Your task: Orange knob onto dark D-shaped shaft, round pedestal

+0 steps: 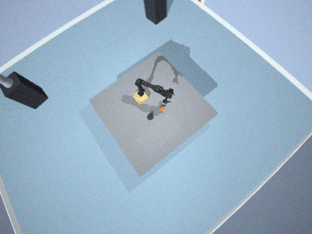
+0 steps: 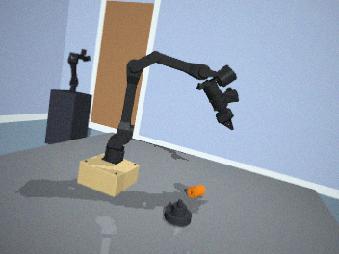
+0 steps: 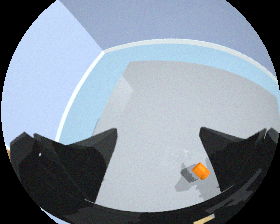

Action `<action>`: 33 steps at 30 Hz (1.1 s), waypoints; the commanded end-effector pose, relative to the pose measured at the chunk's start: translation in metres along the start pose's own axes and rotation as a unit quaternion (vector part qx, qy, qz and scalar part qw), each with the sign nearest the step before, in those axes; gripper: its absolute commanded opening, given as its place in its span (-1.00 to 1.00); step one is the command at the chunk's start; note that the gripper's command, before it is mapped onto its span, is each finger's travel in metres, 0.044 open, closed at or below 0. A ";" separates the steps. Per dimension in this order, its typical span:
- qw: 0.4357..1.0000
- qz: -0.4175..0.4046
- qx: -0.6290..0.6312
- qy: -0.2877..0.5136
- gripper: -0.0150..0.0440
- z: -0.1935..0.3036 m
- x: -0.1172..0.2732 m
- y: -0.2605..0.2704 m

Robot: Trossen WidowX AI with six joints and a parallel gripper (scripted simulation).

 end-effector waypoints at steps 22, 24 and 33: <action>0.851 0.064 0.369 0.369 1.00 0.104 -0.099 -0.131; 0.851 0.064 0.369 0.369 1.00 0.104 -0.099 -0.131; 0.851 0.064 0.369 0.369 1.00 0.118 -0.116 -0.140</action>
Point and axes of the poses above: the point midway between the two fingers, 35 mm back from their tips, its own x axis back along the fingers, its own y axis across the jaws, z = x × y, the point moved 7 cm from there along x, back along the fingers, and after that the axes turned 6 degrees about -x, right-handed, at the moved point
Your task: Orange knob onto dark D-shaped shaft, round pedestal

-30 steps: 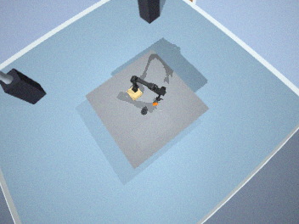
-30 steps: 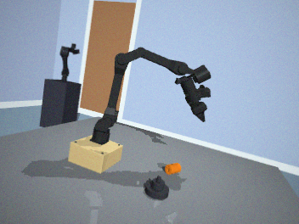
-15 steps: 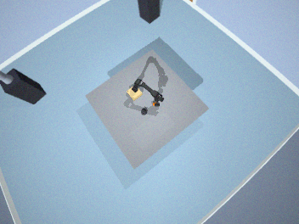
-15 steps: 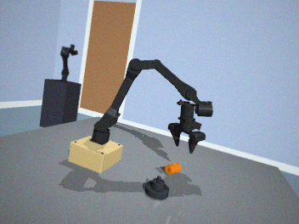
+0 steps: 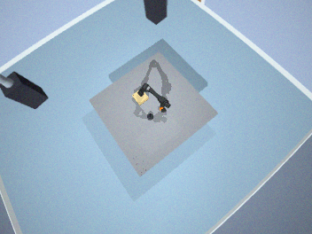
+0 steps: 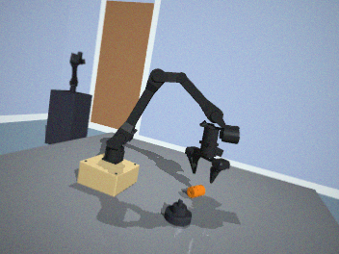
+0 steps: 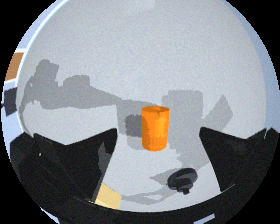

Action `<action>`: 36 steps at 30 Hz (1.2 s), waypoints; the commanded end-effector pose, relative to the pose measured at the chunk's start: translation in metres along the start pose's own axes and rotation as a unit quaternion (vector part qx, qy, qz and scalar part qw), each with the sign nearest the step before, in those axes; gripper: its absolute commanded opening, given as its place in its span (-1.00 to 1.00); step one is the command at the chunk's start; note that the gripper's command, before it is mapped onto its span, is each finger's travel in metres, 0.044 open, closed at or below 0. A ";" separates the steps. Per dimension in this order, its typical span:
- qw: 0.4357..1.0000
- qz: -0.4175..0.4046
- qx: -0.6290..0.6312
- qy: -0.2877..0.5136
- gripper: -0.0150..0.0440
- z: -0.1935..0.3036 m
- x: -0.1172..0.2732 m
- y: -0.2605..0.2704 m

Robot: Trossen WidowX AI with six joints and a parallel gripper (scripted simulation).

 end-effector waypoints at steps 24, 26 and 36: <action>1.000 -0.002 0.004 0.008 1.00 0.002 -0.048 0.000; 1.000 -0.002 0.004 0.008 1.00 0.002 -0.051 0.000; 1.000 -0.002 0.004 0.008 0.82 0.003 -0.061 0.001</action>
Point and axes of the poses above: the point midway between the two fingers, 35 mm back from their tips, its own x axis back along the fingers, its own y axis across the jaws, z = x × y, the point moved 7 cm from there along x, back along the fingers, and after that the axes turned 6 degrees about -x, right-handed, at the moved point
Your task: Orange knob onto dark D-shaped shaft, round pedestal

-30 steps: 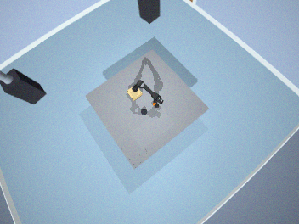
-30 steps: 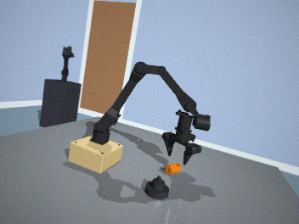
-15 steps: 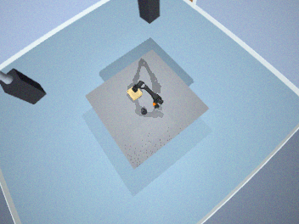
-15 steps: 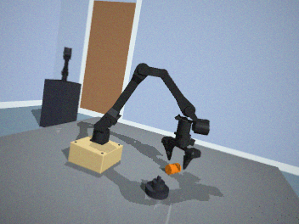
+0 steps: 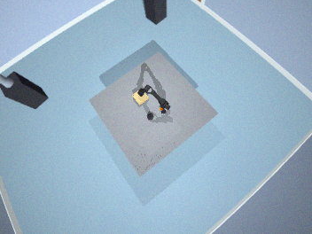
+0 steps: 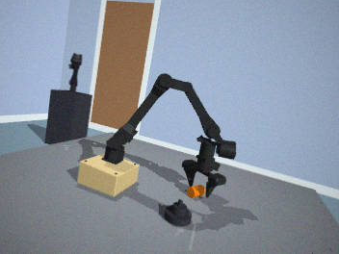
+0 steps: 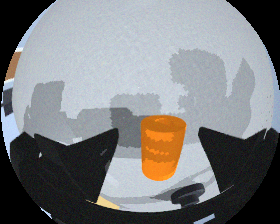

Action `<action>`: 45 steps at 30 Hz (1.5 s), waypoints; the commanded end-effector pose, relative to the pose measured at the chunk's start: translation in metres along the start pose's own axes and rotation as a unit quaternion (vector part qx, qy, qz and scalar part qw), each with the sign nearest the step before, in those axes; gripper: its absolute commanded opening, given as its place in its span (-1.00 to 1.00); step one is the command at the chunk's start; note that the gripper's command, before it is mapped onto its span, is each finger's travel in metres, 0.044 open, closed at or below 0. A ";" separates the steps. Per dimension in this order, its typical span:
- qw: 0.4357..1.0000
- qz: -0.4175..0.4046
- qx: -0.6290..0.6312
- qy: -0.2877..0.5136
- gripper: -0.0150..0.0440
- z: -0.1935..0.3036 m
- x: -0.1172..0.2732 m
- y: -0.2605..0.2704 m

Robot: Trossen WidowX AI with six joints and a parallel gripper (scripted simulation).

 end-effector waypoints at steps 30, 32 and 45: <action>1.000 0.001 0.002 0.001 0.11 0.001 -0.003 0.000; 1.000 0.000 0.001 -0.007 0.11 0.002 -0.003 0.000; 0.996 -0.010 0.000 -0.092 0.11 0.023 0.003 -0.003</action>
Point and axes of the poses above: the point midway between the two fingers, 35 mm back from their tips, its own x axis back along the fingers, its own y axis across the jaws, z = x × y, the point moved 7 cm from there along x, back along the fingers, and after that the axes turned 6 degrees about -x, right-handed, at the moved point
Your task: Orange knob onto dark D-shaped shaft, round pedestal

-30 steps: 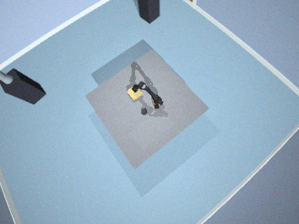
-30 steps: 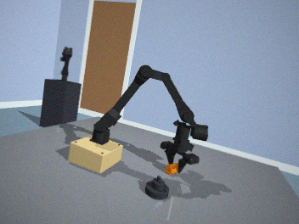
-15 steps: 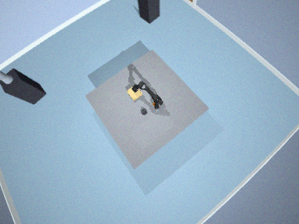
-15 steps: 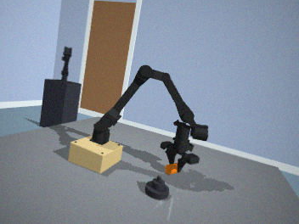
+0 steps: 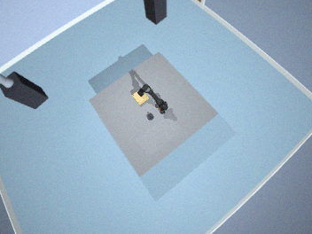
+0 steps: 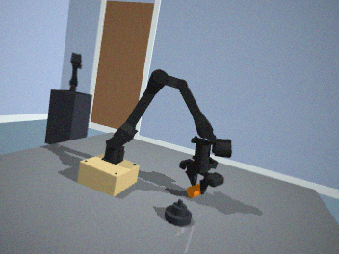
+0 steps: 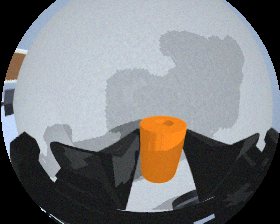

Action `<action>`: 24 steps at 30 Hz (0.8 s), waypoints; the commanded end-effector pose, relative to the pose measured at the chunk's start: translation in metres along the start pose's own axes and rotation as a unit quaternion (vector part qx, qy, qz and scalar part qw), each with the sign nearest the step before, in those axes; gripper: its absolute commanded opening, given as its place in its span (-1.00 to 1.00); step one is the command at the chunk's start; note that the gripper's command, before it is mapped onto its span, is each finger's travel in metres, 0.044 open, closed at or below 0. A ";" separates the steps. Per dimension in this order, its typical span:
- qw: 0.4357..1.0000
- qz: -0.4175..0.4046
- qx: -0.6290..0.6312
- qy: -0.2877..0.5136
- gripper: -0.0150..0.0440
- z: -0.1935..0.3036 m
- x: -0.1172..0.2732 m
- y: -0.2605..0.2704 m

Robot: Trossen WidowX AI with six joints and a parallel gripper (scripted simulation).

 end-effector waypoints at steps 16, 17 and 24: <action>0.993 -0.013 0.002 -0.118 0.11 0.029 0.008 -0.003; 0.992 -0.013 0.002 -0.124 0.11 0.030 0.009 -0.003; 0.986 -0.018 0.002 -0.167 0.11 0.041 0.009 -0.005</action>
Point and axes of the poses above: the point midway between the two fingers, 35 mm back from their tips, its own x axis back along the fingers, its own y axis across the jaws, z = x × y, the point moved 7 cm from there along x, back along the fingers, and after that the axes turned 6 degrees about -x, right-handed, at the moved point
